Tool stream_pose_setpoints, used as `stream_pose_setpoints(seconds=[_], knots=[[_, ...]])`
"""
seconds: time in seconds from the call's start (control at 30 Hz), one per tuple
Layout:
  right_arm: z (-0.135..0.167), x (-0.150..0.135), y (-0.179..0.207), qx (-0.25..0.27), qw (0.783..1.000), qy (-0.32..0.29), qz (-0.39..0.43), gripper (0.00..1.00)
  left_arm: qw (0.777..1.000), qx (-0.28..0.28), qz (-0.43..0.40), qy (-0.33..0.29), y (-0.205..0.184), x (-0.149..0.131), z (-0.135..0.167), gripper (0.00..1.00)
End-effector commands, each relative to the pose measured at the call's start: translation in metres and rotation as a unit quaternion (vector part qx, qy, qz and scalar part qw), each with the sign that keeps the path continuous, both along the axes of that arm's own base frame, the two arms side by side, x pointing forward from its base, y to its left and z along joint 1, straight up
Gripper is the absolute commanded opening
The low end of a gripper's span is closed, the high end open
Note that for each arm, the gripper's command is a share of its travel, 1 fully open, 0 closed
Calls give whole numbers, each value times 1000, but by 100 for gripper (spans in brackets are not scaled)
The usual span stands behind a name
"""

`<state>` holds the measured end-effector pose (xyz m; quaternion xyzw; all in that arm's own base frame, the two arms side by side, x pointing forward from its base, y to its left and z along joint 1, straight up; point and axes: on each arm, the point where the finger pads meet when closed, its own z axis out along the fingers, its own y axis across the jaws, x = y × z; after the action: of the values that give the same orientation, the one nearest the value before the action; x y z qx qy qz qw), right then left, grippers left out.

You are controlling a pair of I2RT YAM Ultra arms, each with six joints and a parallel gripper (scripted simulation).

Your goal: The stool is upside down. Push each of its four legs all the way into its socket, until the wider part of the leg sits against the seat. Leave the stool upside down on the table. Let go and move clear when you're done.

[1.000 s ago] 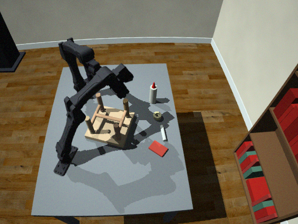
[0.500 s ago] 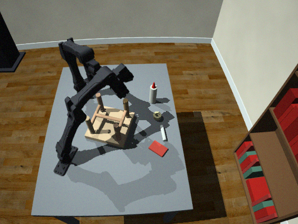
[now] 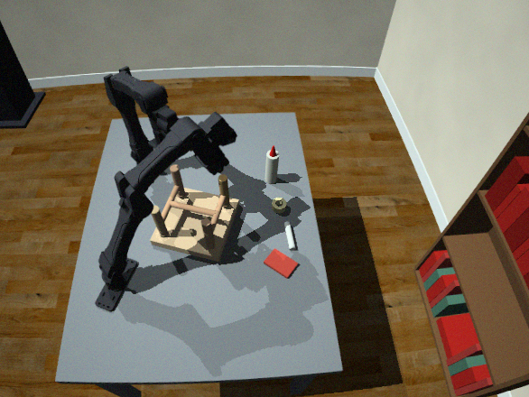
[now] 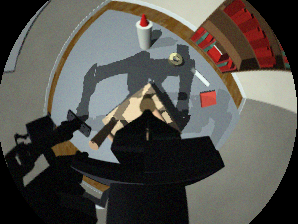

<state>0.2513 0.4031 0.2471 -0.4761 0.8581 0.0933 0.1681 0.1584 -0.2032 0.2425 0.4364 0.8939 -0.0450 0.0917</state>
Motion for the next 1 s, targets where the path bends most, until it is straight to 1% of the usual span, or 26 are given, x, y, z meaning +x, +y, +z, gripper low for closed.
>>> stream_pose_setpoints(seconds=[0.0, 0.2, 0.6, 0.8, 0.83, 0.87, 0.9, 0.97], knots=[[17, 4, -2, 19, 1000, -13, -1, 0, 1000, -8, 2, -8, 1, 0, -1, 0], [17, 4, -2, 19, 1000, -13, -1, 0, 1000, -12, 2, -11, 0, 1, -4, 0], [17, 4, -2, 19, 1000, -13, -1, 0, 1000, -7, 4, -9, 2, 0, -24, 0], [17, 4, -2, 19, 1000, -13, -1, 0, 1000, -14, 4, -15, 0, 2, -19, 0], [31, 1, -6, 32, 999, -21, -1, 0, 1000, -12, 4, -13, 1, 2, -21, 0], [8, 2, -6, 8, 1000, -6, -1, 0, 1000, -12, 4, -13, 1, 2, -21, 0], [12, 2, -5, 14, 1000, -10, -1, 0, 1000, -12, 4, -13, 1, 2, -21, 0], [7, 3, -4, 12, 1000, -8, -1, 0, 1000, -13, 4, -14, 1, 1, -21, 0]])
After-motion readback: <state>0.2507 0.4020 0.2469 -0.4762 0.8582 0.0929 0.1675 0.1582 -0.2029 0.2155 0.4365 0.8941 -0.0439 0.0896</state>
